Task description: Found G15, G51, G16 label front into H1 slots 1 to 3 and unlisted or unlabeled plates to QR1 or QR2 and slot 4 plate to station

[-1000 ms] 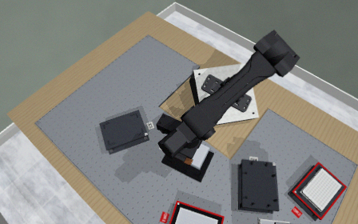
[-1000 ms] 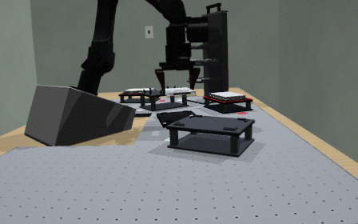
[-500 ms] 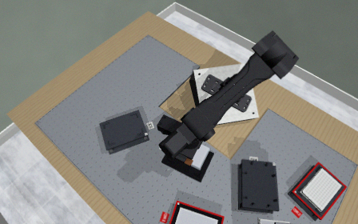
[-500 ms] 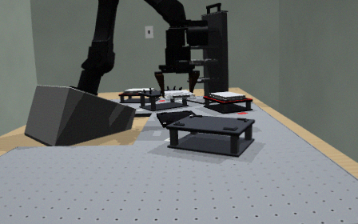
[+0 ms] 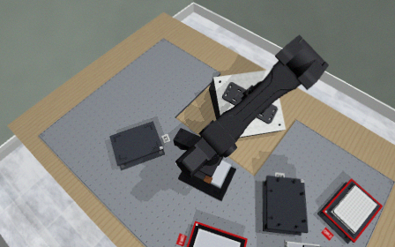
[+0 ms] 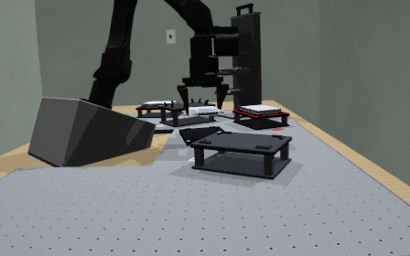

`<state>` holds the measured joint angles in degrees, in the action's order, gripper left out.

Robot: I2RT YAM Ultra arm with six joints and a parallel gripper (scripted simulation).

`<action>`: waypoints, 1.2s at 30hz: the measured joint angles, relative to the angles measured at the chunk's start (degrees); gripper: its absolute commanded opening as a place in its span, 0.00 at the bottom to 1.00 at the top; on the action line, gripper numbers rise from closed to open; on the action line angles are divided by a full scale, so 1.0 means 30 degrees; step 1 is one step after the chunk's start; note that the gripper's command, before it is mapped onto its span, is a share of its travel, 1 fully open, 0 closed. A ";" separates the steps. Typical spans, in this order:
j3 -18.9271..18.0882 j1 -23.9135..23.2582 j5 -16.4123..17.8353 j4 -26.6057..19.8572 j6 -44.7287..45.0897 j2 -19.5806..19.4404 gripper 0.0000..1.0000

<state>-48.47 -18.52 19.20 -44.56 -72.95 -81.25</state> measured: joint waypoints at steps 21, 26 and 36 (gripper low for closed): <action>0.0495 0.0335 -0.0073 0.1107 -0.0342 -0.0532 0.86; 0.0619 0.0423 -0.0095 0.1399 -0.0430 -0.0685 0.86; 0.0816 0.0561 -0.0124 0.1894 -0.0576 -0.0918 0.86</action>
<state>-46.02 -16.84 18.83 -38.87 -74.67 -84.01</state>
